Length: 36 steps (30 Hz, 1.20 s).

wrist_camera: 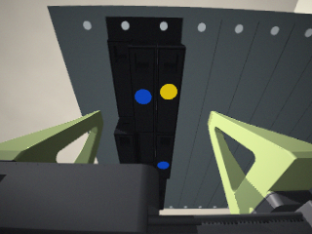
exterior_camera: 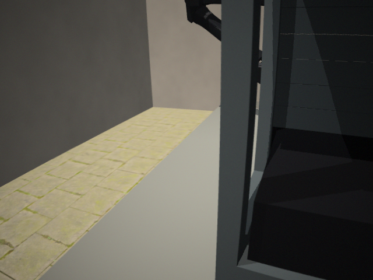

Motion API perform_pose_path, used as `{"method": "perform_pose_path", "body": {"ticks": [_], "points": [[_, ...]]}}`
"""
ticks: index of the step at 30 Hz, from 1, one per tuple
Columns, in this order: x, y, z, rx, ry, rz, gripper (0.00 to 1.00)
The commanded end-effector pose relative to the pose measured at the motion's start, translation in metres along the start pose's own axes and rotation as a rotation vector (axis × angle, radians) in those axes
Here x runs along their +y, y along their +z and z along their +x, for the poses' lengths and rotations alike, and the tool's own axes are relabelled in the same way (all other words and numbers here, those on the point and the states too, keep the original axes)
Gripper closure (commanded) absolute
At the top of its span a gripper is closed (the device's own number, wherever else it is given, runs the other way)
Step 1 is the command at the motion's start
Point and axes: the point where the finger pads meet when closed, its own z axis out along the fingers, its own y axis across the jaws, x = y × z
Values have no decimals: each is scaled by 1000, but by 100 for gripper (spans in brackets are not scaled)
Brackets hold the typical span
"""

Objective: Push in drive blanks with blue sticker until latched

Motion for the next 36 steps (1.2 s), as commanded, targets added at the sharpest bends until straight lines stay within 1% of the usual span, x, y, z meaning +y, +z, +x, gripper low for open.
{"method": "perform_pose_path", "body": {"ticks": [1,2,6,36], "points": [[3,8,-13,-15,28,7,0],[10,10,-16,-22,40,2,0],[6,11,-8,-13,26,8,0],[7,11,-9,-16,31,6,0]]}}
